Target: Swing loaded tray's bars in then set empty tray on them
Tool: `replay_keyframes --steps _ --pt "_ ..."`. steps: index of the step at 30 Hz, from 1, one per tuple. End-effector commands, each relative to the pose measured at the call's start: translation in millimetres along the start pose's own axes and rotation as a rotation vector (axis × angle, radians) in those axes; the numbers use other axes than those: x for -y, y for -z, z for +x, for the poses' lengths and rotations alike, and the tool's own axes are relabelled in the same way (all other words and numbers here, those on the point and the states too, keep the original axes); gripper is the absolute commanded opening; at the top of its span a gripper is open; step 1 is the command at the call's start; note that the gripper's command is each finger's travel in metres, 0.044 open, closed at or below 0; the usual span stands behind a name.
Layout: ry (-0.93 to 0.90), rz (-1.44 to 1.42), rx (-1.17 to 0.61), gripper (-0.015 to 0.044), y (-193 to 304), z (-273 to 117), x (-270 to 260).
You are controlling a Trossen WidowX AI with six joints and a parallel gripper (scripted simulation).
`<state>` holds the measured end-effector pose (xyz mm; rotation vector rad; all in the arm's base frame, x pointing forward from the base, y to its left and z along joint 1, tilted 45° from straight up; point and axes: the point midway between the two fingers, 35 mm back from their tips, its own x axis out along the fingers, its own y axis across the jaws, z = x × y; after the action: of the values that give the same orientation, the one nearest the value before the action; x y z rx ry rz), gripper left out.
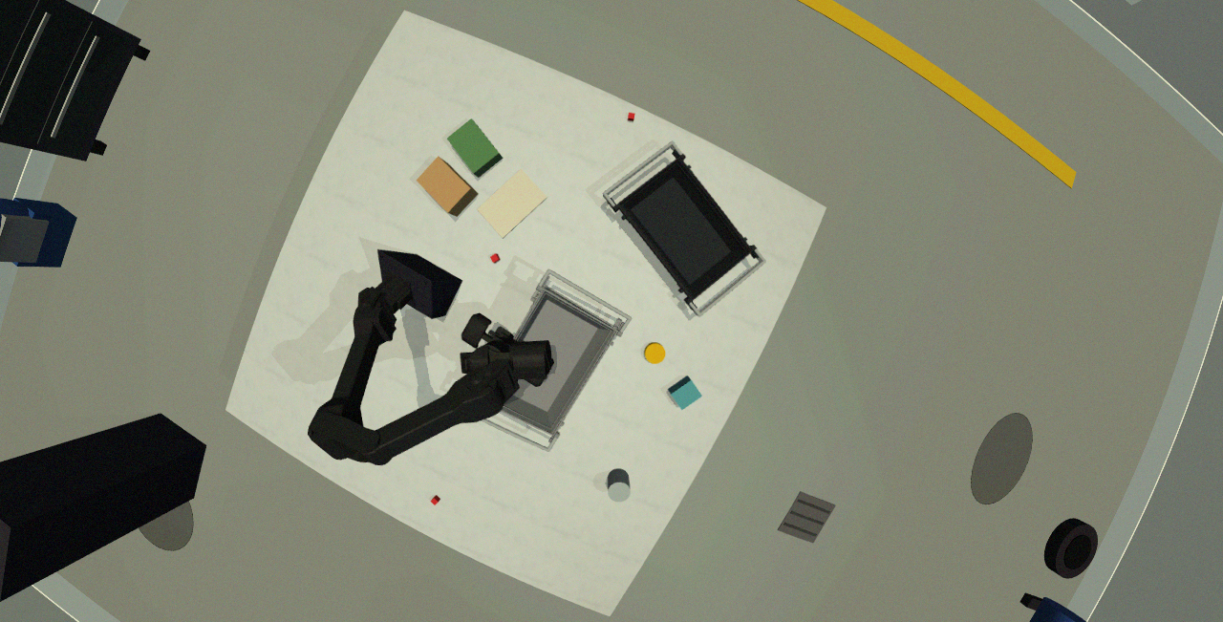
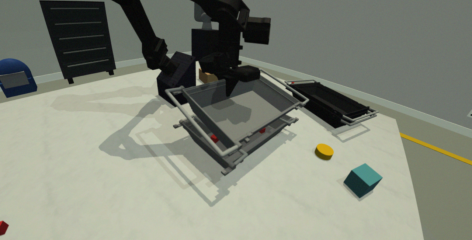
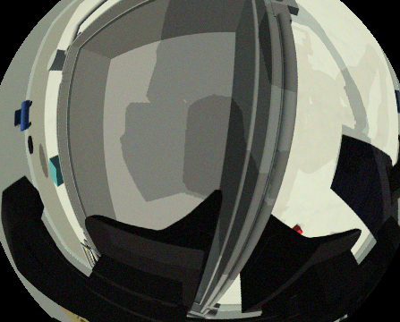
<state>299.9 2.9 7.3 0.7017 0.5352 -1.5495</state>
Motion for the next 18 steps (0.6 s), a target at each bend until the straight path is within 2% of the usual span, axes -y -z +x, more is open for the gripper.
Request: replay_keyframes --steps 1,18 --pt "0.023 -0.001 -0.003 0.0 -2.1 4.6 2.8" --pt "0.023 -0.001 -0.002 0.0 -2.2 9.6 4.6"
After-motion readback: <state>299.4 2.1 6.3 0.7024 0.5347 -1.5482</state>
